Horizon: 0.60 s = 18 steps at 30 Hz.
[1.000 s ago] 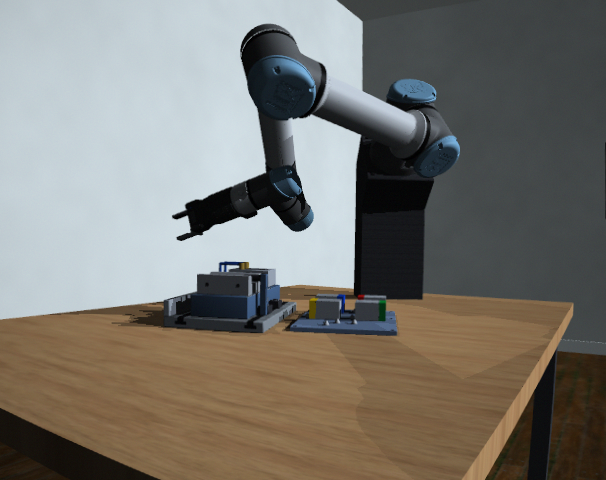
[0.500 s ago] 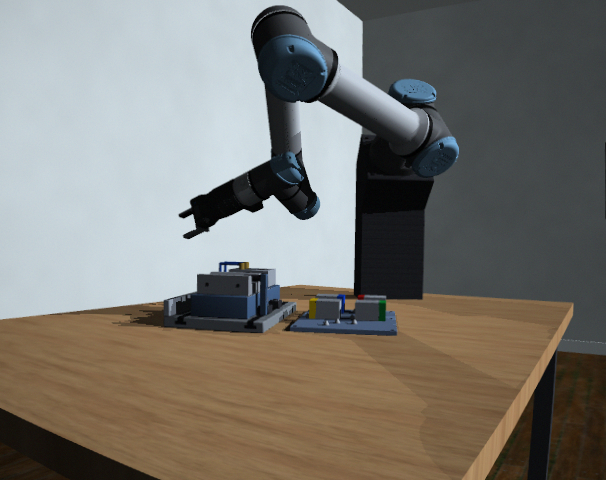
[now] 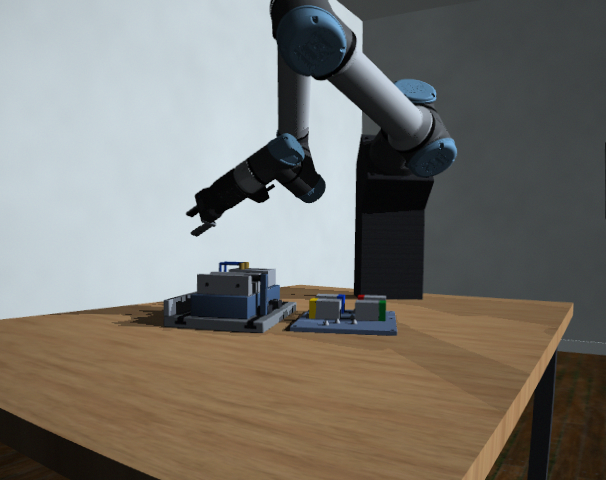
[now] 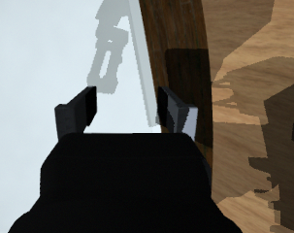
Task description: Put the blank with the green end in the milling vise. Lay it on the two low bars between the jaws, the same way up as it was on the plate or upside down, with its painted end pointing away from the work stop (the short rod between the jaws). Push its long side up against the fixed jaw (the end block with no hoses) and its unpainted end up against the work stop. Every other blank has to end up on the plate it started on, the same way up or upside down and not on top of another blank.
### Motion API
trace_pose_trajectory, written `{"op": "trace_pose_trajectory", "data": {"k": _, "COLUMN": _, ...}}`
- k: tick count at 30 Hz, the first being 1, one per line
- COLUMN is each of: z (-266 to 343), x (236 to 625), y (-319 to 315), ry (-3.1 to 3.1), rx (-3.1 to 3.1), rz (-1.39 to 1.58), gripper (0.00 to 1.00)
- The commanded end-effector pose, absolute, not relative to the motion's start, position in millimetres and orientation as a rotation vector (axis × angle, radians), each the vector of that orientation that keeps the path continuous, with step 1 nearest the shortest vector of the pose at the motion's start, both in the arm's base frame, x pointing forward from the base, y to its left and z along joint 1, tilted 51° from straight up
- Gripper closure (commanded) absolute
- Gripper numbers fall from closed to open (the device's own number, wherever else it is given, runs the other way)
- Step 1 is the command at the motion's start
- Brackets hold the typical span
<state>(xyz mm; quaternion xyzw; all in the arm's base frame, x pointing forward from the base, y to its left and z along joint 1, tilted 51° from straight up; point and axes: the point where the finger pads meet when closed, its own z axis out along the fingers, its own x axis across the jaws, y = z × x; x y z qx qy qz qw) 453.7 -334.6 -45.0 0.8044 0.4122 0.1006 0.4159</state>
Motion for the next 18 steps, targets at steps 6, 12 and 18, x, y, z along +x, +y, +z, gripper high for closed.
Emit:
{"op": "trace_pose_trajectory", "data": {"k": 6, "z": -29, "x": 445, "y": -315, "ry": 1.012, "rx": 2.168, "rz": 0.364, "gripper": 0.0}}
{"op": "trace_pose_trajectory", "data": {"k": 12, "z": -29, "x": 445, "y": -315, "ry": 1.012, "rx": 2.168, "rz": 0.364, "gripper": 0.0}}
{"op": "trace_pose_trajectory", "data": {"k": 18, "z": -8, "x": 433, "y": -287, "ry": 0.965, "rx": 2.36, "rz": 0.524, "gripper": 0.0}}
